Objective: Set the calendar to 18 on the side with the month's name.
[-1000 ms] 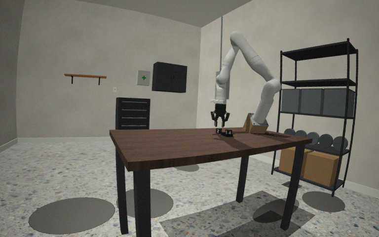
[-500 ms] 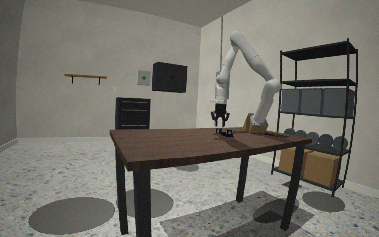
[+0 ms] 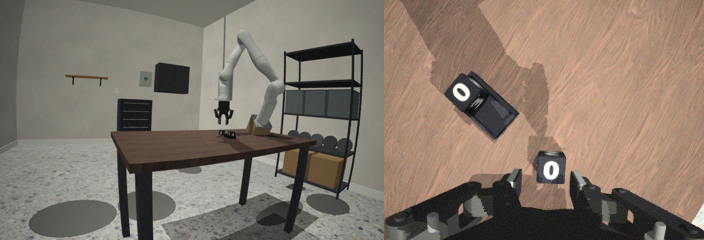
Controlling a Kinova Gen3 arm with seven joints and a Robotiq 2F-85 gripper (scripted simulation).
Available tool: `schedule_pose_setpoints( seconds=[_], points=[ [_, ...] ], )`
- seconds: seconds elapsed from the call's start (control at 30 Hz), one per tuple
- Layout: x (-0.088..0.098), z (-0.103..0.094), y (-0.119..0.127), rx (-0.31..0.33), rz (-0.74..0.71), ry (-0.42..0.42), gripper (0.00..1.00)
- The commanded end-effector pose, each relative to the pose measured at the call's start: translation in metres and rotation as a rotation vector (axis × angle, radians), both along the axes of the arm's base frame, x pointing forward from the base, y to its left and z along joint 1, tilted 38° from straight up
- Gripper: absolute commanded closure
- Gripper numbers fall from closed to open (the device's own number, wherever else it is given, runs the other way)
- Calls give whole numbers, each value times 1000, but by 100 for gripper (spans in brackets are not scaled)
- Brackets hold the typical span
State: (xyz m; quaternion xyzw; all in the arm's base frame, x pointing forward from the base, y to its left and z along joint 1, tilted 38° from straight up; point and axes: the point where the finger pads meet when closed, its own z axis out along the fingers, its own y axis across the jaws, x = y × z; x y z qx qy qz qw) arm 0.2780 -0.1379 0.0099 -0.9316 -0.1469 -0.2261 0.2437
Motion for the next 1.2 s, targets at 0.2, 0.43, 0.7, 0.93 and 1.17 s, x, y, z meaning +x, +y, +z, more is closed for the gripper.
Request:
schedule_pose_setpoints(
  seconds=[0.2, 0.43, 0.7, 0.93, 1.17],
  points=[
    [-4, 7, -11, -10, -16, -1, 52],
    [-4, 6, -10, -17, -3, 23, 52],
    [-3, 5, -10, -67, 55, 148, 52],
    [-1, 7, -10, -100, 80, 206, 52],
    [-1, 8, -10, -109, 85, 220, 52]
  ],
)
